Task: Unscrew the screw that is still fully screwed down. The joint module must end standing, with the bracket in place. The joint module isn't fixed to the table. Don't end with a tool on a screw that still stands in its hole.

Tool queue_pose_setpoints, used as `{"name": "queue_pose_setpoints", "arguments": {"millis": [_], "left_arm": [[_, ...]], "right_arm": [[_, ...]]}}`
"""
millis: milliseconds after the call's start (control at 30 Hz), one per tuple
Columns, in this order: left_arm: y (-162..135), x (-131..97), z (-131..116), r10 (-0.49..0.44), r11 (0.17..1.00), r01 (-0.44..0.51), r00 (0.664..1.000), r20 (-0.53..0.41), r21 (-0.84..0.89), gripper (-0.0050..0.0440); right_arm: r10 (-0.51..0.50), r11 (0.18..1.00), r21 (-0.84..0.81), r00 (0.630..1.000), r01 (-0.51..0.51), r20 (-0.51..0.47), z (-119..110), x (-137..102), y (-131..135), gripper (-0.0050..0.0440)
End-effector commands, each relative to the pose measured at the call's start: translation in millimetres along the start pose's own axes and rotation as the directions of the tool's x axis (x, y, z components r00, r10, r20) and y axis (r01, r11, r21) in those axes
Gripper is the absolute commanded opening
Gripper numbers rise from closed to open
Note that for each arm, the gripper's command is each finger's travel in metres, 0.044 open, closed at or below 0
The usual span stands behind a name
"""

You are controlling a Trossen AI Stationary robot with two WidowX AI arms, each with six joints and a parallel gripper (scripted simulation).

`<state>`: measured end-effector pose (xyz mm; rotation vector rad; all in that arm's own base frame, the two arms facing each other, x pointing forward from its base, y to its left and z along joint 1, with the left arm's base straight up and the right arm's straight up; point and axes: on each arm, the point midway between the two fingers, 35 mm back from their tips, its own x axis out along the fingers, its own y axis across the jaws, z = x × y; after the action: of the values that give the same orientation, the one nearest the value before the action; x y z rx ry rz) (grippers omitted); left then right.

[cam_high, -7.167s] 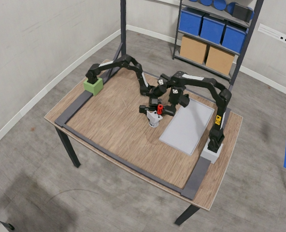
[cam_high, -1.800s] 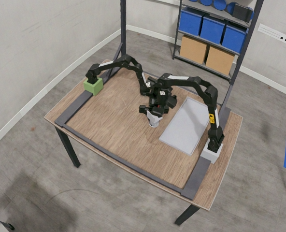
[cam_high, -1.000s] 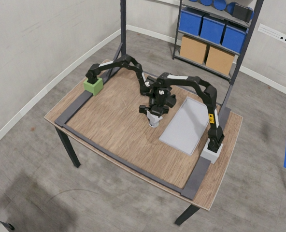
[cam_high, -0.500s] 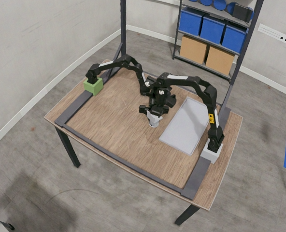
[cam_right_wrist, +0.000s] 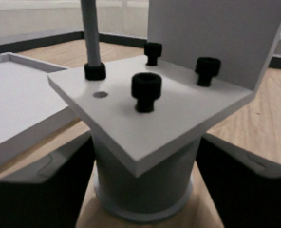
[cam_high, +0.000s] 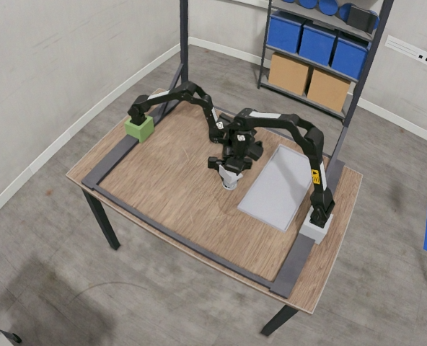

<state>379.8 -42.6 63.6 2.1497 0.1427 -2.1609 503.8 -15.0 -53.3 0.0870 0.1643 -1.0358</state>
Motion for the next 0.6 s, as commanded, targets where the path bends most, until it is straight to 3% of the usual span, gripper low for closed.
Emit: {"name": "queue_pose_setpoints", "arguments": {"millis": [0,33,567], "left_arm": [[-0.6,-0.7,-1.8,0.005,1.0,-0.005,1.0,-0.011,0.002,0.013],[0.6,-8.5,-4.7,0.01,1.0,-0.01,0.999,-0.033,0.001,0.013],[0.6,-8.5,-4.7,0.01,1.0,-0.01,0.999,-0.033,0.001,0.013]], "right_arm": [[0.0,0.999,0.034,1.0,0.0,0.012,14.6,1.6,5.1,0.0245],[0.0,0.999,0.034,1.0,0.0,0.012,14.6,1.6,5.1,0.0245],[0.0,0.999,0.034,1.0,0.0,0.012,14.6,1.6,5.1,0.0245]]}}
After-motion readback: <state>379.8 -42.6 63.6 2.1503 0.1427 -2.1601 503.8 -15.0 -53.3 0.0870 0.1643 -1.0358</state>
